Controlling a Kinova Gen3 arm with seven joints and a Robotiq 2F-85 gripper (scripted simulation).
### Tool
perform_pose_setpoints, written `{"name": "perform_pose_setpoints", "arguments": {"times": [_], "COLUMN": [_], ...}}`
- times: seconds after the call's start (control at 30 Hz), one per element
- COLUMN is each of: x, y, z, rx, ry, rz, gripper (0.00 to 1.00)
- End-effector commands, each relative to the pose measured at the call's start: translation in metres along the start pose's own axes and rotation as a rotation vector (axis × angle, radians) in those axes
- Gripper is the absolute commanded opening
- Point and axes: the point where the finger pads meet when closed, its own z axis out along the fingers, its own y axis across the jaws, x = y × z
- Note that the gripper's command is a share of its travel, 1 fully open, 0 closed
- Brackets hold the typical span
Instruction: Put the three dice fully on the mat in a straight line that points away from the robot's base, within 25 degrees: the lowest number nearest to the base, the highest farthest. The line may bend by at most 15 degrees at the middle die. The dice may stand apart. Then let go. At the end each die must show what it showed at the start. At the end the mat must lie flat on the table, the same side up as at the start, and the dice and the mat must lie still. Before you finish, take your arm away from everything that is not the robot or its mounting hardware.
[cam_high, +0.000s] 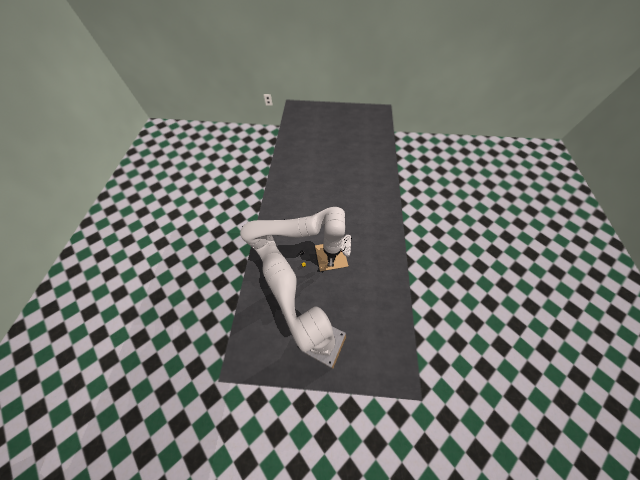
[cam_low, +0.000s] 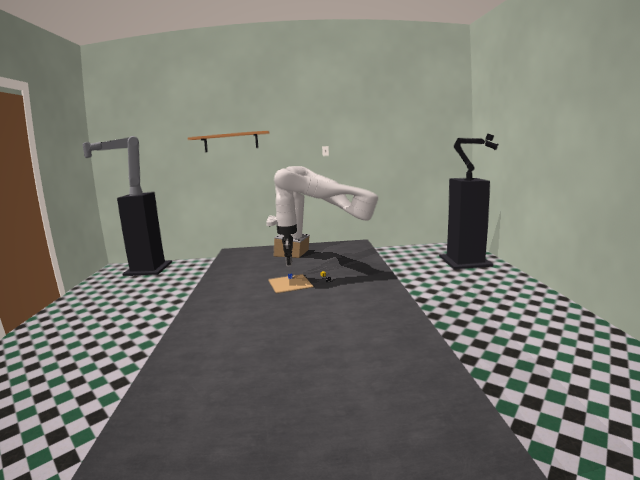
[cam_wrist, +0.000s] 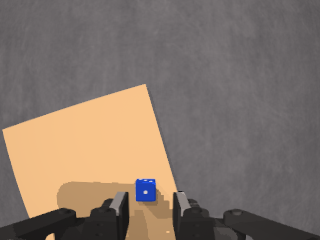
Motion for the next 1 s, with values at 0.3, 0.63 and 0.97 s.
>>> {"name": "perform_pose_setpoints", "arguments": {"times": [0.3,0.63,0.97], "x": [0.000,0.000,0.000], "y": [-0.003,-0.003,-0.003], "z": [-0.037,-0.038,-0.038], "rx": [0.014,0.014,0.014], "ry": [-0.007,-0.007,-0.007], "rz": [0.004,0.004,0.004], "gripper": [0.31,1.00,1.00]}}
